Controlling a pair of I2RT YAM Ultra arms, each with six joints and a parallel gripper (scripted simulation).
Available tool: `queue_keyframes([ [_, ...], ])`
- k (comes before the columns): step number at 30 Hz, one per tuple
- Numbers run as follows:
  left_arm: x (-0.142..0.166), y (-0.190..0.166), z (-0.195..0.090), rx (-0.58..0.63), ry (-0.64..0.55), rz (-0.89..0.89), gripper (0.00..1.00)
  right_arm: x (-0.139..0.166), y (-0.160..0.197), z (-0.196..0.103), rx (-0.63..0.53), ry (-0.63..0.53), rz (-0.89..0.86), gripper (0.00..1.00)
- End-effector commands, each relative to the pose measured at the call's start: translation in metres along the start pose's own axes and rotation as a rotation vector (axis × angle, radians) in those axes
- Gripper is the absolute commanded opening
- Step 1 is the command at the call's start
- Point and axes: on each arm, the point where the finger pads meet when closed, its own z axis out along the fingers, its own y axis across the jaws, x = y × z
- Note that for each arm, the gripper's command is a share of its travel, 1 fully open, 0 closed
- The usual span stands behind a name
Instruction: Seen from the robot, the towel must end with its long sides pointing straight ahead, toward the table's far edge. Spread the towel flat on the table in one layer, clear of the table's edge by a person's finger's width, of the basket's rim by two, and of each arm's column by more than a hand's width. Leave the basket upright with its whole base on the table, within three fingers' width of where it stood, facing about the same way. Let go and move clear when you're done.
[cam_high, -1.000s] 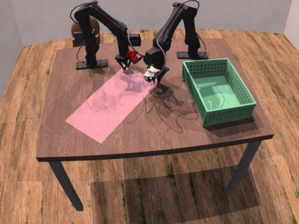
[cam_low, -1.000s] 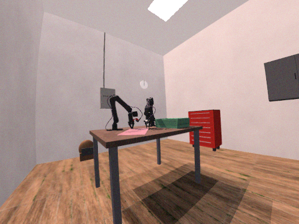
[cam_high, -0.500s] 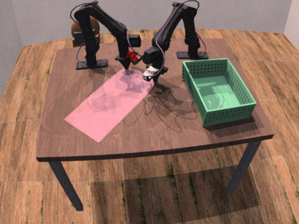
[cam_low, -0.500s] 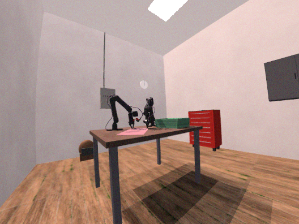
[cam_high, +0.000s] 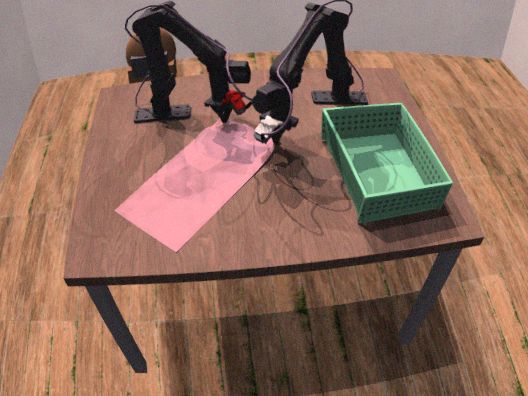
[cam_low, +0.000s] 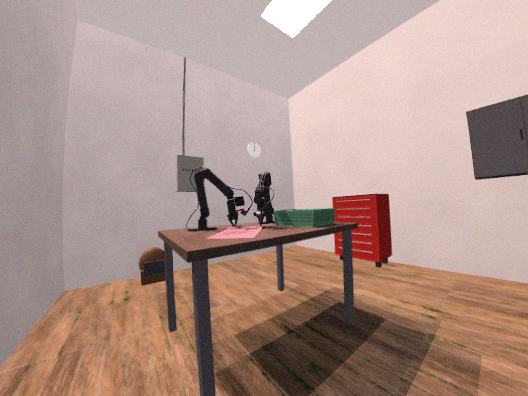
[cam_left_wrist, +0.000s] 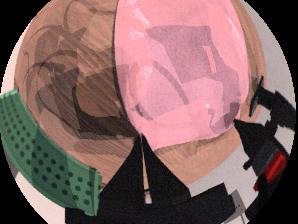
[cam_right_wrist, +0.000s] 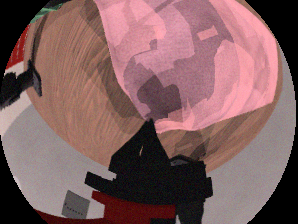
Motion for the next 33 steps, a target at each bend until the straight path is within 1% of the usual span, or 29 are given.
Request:
queue_keyframes([
  [1, -0.016, 0.005, -0.04, -0.011, -0.053, 0.001, 0.0, -0.017, 0.011, -0.029, -0.037, -0.039, -0.009, 0.0],
  [6, -0.015, 0.001, -0.04, -0.004, -0.052, 0.01, 0.0, -0.017, 0.011, -0.029, -0.036, -0.04, -0.009, 0.0],
  [8, -0.014, 0.001, -0.036, -0.006, -0.038, 0.009, 0.0, -0.017, 0.011, -0.029, -0.035, -0.04, -0.009, 0.0],
  [23, -0.016, 0.001, -0.036, -0.005, -0.046, 0.009, 0.0, -0.017, 0.01, -0.029, -0.032, -0.041, -0.009, 0.0],
  [24, -0.002, 0.005, -0.024, -0.007, -0.037, 0.007, 0.0, -0.019, 0.004, -0.033, -0.032, -0.042, 0.001, 0.0],
  [26, -0.004, 0.002, -0.023, -0.004, -0.027, 0.005, 0.0, -0.019, 0.003, -0.033, -0.031, -0.042, 0.001, 0.0],
  [27, -0.004, 0.008, -0.029, -0.006, -0.042, 0.003, 0.0, -0.021, 0.001, -0.037, -0.034, -0.046, -0.002, 0.0],
  [31, -0.011, 0.006, -0.034, -0.003, -0.062, 0.007, 0.0, -0.021, 0.0, -0.037, -0.03, -0.048, -0.001, 0.0],
  [32, -0.015, 0.009, -0.046, -0.001, -0.066, 0.005, 0.0, -0.024, -0.003, -0.044, -0.036, -0.054, -0.006, 0.0],
  [33, -0.015, 0.01, -0.046, -0.002, -0.066, 0.005, 0.0, -0.024, -0.003, -0.044, -0.033, -0.055, -0.005, 0.0],
])
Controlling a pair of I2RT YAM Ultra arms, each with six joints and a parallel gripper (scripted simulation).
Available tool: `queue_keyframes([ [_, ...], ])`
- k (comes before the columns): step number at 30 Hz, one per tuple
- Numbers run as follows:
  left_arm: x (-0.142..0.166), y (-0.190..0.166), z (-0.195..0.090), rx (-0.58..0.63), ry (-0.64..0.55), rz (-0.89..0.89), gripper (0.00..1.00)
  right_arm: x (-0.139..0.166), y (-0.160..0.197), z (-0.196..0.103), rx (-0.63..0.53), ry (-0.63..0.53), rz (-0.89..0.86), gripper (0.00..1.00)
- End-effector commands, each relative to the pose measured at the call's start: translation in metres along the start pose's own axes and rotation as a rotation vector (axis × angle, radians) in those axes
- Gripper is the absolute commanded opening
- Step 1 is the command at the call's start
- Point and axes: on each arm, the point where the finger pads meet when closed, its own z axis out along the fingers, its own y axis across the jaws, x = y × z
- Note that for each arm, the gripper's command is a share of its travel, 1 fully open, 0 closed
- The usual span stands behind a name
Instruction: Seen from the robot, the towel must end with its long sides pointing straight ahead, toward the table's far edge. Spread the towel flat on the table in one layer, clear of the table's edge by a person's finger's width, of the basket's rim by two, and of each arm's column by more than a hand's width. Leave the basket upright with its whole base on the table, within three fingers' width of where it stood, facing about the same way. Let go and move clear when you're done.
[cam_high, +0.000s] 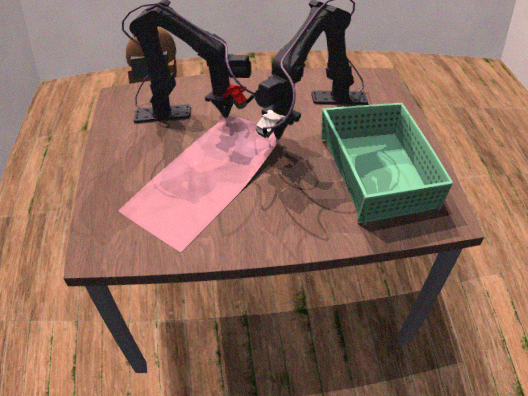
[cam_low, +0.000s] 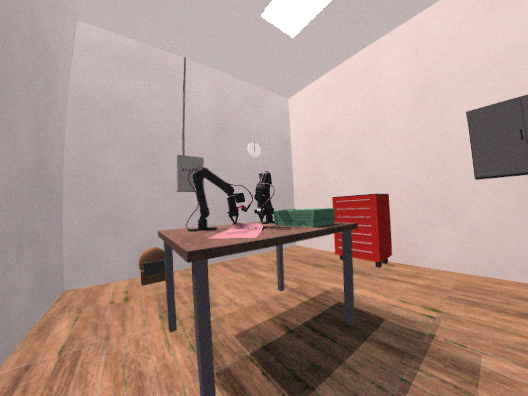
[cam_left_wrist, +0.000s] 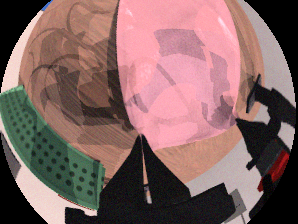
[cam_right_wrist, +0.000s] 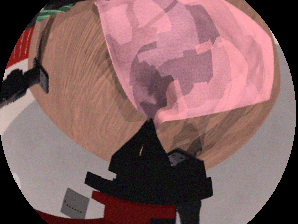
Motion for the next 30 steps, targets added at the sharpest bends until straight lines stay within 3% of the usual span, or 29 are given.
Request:
queue_keyframes([
  [1, -0.015, 0.004, -0.025, 0.004, -0.066, 0.001, 0.0, -0.015, -0.002, -0.02, -0.018, -0.05, 0.002, 0.0],
  [10, -0.025, 0.018, -0.062, 0.008, -0.104, 0.007, 0.0, -0.032, -0.022, -0.056, -0.025, -0.089, -0.011, 0.0],
  [11, -0.029, 0.023, -0.079, 0.011, -0.121, 0.008, 0.0, -0.04, -0.031, -0.072, -0.025, -0.107, -0.013, 0.0],
  [15, -0.029, 0.022, -0.078, 0.008, -0.12, 0.012, 0.0, -0.04, -0.03, -0.07, -0.023, -0.096, -0.013, 0.0],
  [16, -0.034, 0.03, -0.097, 0.009, -0.14, 0.007, 0.0, -0.048, -0.04, -0.089, -0.023, -0.122, -0.012, 0.0],
  [18, -0.034, 0.031, -0.097, 0.003, -0.14, 0.007, 0.0, -0.048, -0.04, -0.089, -0.023, -0.122, -0.012, 0.0],
  [19, -0.039, 0.037, -0.117, 0.007, -0.16, 0.005, 0.0, -0.058, -0.051, -0.1, -0.018, -0.111, -0.009, 0.0],
  [21, -0.039, 0.038, -0.117, 0.001, -0.16, 0.005, 0.0, -0.058, -0.051, -0.103, -0.019, -0.126, -0.009, 0.0],
  [22, -0.044, 0.044, -0.138, 0.003, -0.182, 0.002, 0.0, -0.068, -0.062, -0.119, -0.016, -0.133, -0.002, 0.0],
  [24, -0.044, 0.045, -0.138, 0.0, -0.182, 0.001, 0.0, -0.068, -0.062, -0.119, -0.016, -0.133, -0.002, 0.0],
  [25, -0.05, 0.052, -0.156, -0.001, -0.193, -0.004, 0.0, -0.08, -0.073, -0.14, -0.013, -0.156, 0.008, 0.0],
  [27, -0.051, 0.052, -0.151, -0.003, -0.18, -0.005, 0.0, -0.08, -0.073, -0.14, -0.013, -0.156, 0.008, 0.0],
  [28, -0.058, 0.06, -0.169, -0.004, -0.192, -0.012, 0.0, -0.092, -0.085, -0.161, -0.008, -0.179, 0.022, 0.0],
  [30, -0.058, 0.06, -0.169, -0.004, -0.192, -0.012, 0.0, -0.092, -0.085, -0.161, -0.008, -0.179, 0.022, 0.0],
])
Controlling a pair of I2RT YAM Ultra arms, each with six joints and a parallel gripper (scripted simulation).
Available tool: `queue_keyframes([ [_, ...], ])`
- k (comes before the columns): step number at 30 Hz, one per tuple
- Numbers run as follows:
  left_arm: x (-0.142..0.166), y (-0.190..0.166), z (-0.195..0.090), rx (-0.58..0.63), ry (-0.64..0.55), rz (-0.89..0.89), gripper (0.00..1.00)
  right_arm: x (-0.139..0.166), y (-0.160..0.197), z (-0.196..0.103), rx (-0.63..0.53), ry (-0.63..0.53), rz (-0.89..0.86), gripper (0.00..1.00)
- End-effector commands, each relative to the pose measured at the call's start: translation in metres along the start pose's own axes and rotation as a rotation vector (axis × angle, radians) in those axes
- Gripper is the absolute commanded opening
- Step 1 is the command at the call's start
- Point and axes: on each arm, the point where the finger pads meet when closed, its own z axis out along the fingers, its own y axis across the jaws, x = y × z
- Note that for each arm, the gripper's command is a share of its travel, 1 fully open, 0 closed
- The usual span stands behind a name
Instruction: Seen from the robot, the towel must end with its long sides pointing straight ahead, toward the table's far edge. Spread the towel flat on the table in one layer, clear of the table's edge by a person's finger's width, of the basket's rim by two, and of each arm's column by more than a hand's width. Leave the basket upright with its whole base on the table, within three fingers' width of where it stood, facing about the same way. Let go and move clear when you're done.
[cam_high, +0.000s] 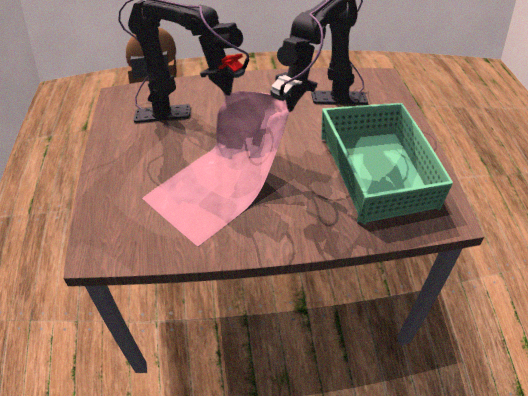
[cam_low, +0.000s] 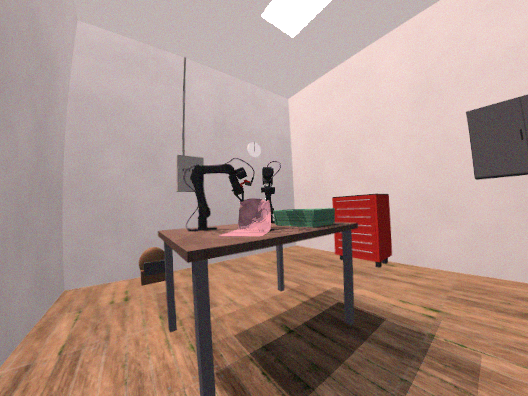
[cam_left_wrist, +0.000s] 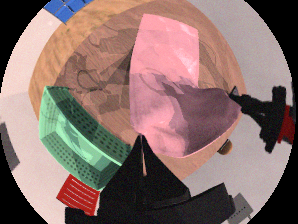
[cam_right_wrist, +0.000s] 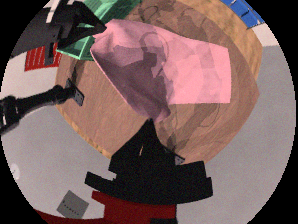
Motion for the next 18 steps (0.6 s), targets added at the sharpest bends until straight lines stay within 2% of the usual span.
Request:
queue_keyframes([
  [1, -0.003, 0.004, -0.018, 0.005, 0.014, 0.012, 0.0, 0.0, -0.004, -0.011, -0.015, 0.045, -0.024, 0.0],
  [2, -0.003, 0.002, -0.018, 0.003, 0.014, 0.018, 0.0, 0.0, -0.004, -0.011, -0.015, 0.045, -0.024, 0.0],
  [3, -0.014, 0.012, -0.039, 0.0, -0.011, 0.003, 0.0, -0.017, -0.016, -0.029, -0.008, 0.021, -0.008, 0.0],
  [5, -0.014, 0.013, -0.039, -0.009, -0.01, 0.003, 0.0, -0.017, -0.016, -0.029, -0.008, 0.021, -0.008, 0.0],
  [6, -0.026, 0.02, -0.06, -0.011, -0.035, -0.008, 0.0, -0.035, -0.028, -0.048, 0.001, -0.004, 0.011, 0.0],
  [8, -0.026, 0.021, -0.06, -0.015, -0.035, -0.008, 0.0, -0.035, -0.028, -0.048, 0.001, -0.004, 0.011, 0.0],
  [9, -0.038, 0.028, -0.082, -0.019, -0.059, -0.02, 0.0, -0.053, -0.039, -0.067, 0.01, -0.028, 0.031, 0.0],
  [11, -0.038, 0.028, -0.082, -0.021, -0.059, -0.021, 0.0, -0.053, -0.039, -0.067, 0.01, -0.028, 0.031, 0.0],
  [12, -0.049, 0.035, -0.103, -0.025, -0.113, -0.033, 0.0, -0.071, -0.051, -0.085, 0.022, -0.067, 0.053, 0.0],
  [14, -0.049, 0.036, -0.103, -0.029, -0.112, -0.033, 0.0, -0.071, -0.051, -0.085, 0.022, -0.067, 0.053, 0.0],
  [15, -0.061, 0.042, -0.124, -0.035, -0.194, -0.045, 0.0, -0.089, -0.062, -0.103, 0.037, -0.137, 0.075, 0.0],
  [18, -0.061, 0.042, -0.124, -0.038, -0.194, -0.046, 0.0, -0.089, -0.062, -0.103, 0.037, -0.137, 0.075, 0.0],
])
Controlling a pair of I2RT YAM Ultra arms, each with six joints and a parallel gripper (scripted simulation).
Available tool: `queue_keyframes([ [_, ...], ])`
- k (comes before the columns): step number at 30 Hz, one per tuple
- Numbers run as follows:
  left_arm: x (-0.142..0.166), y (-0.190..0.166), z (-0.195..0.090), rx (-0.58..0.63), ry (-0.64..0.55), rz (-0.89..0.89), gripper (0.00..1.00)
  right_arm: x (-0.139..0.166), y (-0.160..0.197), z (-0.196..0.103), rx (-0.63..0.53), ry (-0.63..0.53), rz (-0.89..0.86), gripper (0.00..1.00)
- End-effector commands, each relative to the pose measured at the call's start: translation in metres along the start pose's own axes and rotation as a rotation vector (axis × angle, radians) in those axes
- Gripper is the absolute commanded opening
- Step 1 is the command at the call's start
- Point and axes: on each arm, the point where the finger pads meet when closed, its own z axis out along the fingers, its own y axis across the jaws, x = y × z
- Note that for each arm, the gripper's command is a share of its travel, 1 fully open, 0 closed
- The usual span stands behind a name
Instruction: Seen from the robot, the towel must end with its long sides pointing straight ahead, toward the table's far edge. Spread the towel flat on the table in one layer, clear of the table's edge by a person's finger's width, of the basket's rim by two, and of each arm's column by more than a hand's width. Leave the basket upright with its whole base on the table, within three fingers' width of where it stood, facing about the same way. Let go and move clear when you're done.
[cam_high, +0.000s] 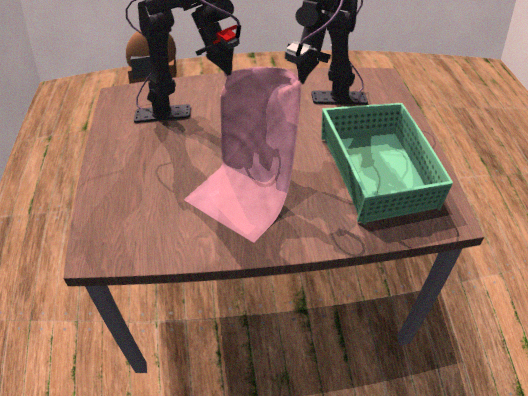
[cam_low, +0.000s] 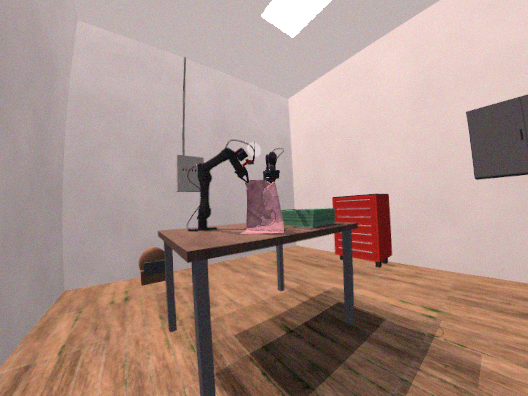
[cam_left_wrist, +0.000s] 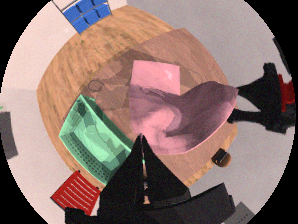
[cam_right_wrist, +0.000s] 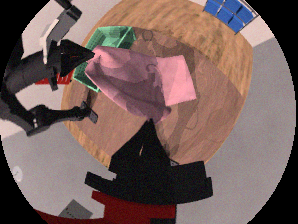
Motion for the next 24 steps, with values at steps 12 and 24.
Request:
queue_keyframes([
  [12, -0.065, 0.03, -0.1, -0.064, -0.421, -0.056, 0.0, -0.083, -0.042, -0.061, 0.059, -0.339, 0.087, 0.0],
  [24, -0.098, 0.044, -0.141, -0.108, -0.665, -0.087, 0.0, -0.129, -0.067, -0.092, 0.131, -0.595, 0.137, 0.0],
])
